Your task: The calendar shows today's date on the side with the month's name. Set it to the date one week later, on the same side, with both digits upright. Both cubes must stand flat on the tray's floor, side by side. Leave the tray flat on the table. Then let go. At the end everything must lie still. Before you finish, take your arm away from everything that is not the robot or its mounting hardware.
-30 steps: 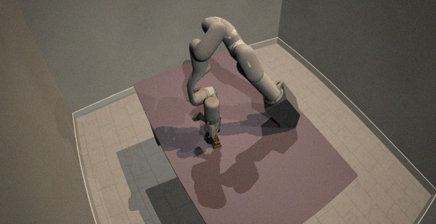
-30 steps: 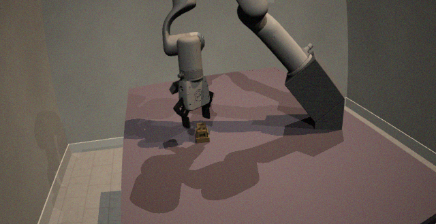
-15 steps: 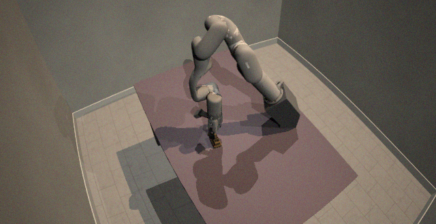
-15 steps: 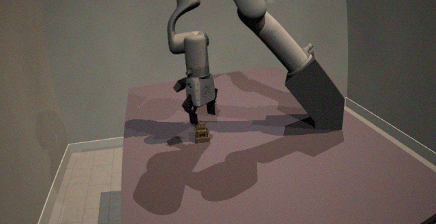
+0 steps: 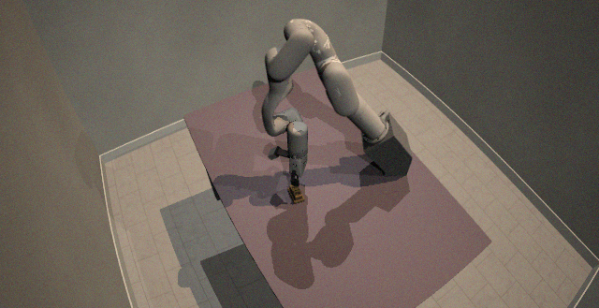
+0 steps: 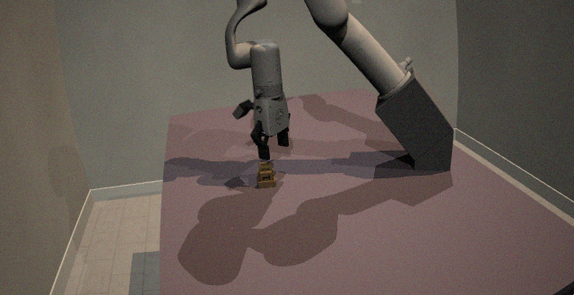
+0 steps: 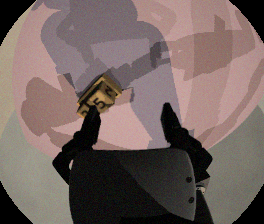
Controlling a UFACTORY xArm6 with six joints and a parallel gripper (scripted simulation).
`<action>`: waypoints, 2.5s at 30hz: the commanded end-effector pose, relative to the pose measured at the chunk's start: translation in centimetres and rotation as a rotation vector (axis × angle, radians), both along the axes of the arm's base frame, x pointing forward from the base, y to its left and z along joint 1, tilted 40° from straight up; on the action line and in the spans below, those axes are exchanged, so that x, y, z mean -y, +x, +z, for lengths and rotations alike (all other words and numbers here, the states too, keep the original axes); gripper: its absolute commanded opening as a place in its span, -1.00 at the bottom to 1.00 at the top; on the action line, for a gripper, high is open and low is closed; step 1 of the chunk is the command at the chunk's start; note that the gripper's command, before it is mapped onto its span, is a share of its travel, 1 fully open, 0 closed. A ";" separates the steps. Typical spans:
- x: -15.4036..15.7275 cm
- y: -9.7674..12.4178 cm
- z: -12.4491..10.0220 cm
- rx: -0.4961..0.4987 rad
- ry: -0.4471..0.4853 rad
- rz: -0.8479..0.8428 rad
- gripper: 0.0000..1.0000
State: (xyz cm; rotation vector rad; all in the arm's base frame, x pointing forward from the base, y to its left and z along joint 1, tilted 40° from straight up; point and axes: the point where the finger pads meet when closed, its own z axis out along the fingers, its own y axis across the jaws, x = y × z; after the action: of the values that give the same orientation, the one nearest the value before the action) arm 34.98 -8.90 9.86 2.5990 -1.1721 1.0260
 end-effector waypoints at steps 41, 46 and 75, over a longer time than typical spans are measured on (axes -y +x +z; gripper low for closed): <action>5.3 -6.0 -1.8 -0.088 -0.144 0.211 1.00; 5.5 -5.7 -2.4 -0.088 -0.144 0.211 1.00; 6.4 -4.3 -4.3 -0.088 -0.144 0.211 1.00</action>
State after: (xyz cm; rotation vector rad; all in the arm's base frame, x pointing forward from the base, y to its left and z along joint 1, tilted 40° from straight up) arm 30.70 -15.32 5.50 2.6638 -0.7878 0.9789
